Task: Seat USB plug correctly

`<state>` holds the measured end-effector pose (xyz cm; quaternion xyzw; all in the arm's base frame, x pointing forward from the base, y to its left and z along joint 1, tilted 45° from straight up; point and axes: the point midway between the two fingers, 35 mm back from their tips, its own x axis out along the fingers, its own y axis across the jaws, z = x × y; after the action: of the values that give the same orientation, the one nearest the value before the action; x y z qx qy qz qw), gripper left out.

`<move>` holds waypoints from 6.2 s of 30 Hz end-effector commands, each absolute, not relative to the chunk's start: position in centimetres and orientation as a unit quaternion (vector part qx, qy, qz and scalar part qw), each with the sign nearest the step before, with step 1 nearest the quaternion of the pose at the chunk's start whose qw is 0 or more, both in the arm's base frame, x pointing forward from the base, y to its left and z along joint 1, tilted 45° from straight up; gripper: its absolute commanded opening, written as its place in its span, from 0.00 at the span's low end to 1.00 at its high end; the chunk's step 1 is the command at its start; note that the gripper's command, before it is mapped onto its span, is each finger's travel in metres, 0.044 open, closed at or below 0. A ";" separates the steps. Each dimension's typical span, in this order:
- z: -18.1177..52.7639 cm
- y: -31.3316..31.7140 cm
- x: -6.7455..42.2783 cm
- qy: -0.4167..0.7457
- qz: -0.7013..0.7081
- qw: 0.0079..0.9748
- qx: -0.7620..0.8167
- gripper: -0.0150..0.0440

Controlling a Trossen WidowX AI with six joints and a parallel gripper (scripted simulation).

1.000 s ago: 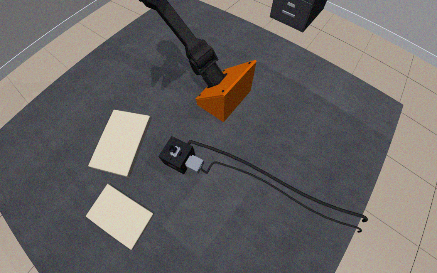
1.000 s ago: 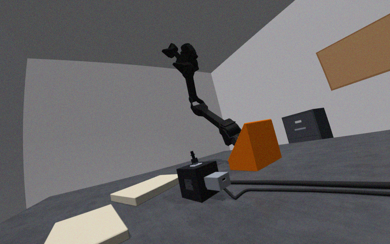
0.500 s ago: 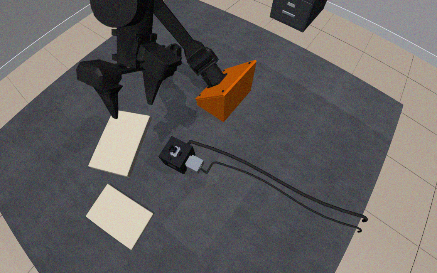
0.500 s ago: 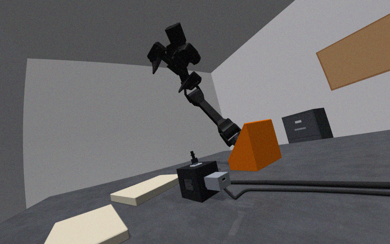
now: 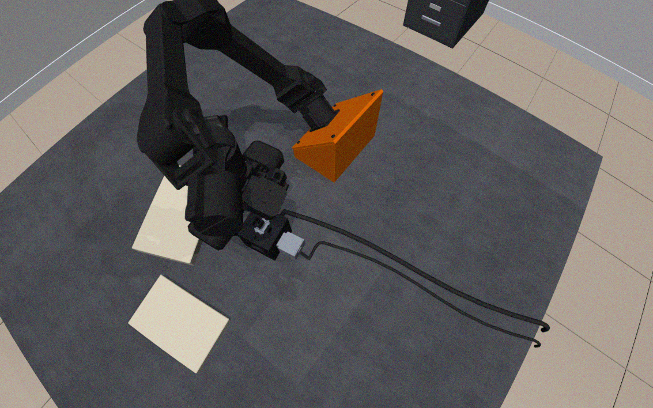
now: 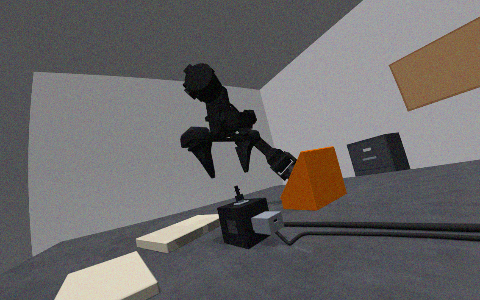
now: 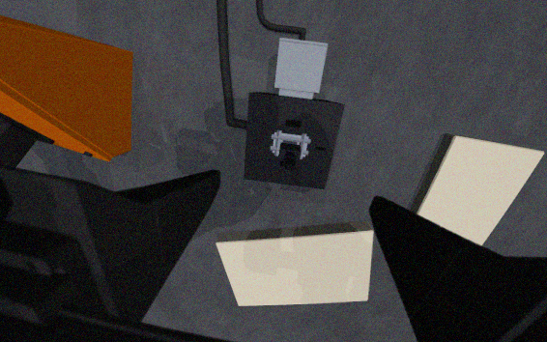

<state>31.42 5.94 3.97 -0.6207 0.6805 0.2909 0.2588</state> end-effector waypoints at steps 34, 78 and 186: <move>1.6 4.1 30.8 0.687 0.292 0.256 -0.615 1.00; 1.6 4.2 30.7 0.688 0.292 0.258 -0.612 0.25; 3.5 5.8 31.0 0.687 -0.293 0.620 -0.241 0.25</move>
<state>31.00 5.84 3.46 -0.2674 0.6994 -0.2629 0.6085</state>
